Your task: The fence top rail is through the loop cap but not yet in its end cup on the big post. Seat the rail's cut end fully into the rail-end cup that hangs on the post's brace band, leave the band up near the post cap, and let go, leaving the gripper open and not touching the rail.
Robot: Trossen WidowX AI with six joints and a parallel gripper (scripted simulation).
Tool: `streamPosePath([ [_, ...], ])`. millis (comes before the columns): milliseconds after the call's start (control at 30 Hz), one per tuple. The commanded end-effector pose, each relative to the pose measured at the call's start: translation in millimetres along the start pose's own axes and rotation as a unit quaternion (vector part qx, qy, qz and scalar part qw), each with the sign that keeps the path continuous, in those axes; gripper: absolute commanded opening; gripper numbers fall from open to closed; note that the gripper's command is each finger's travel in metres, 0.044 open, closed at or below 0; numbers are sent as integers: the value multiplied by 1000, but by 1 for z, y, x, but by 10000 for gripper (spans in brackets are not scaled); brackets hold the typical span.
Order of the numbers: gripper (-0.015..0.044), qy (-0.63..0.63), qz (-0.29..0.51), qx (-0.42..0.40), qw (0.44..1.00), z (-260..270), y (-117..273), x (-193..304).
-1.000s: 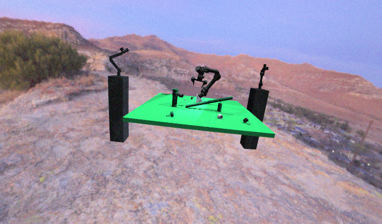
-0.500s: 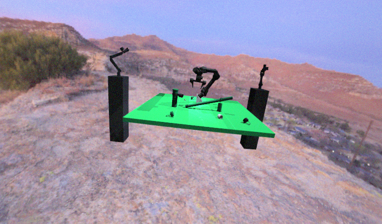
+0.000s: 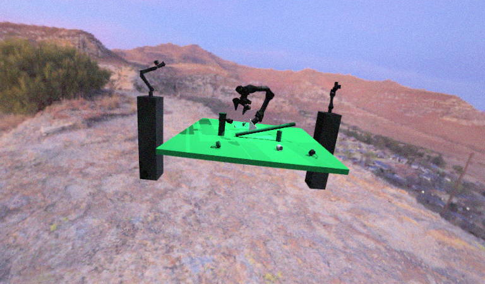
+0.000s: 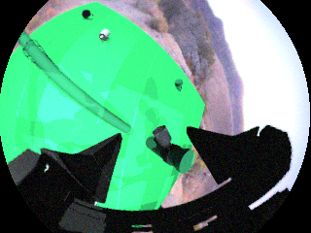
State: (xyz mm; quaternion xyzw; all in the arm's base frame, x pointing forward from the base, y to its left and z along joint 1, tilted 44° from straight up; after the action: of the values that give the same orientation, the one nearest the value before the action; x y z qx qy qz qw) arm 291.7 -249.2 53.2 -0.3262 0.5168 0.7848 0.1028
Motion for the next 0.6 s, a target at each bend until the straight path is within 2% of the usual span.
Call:
streamPosePath([
  [0,440,209,27,15,977,-41,-20,30],
  [433,440,209,27,15,977,-41,-20,30],
  [567,440,209,27,15,977,-35,-35,35],
])
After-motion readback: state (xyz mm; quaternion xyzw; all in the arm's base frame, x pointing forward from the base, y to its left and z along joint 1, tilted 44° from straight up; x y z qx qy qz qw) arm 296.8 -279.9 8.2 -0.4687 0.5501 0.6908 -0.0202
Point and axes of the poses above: the point midway between the two fingers, 35 mm back from their tips, its own y axis back along the fingers, its own z axis across the jaws, x = y × z, the point moved 3 cm from there along y, back along the fingers, and after that the axes turned 8 degrees about -y, right-handed, at the moved point
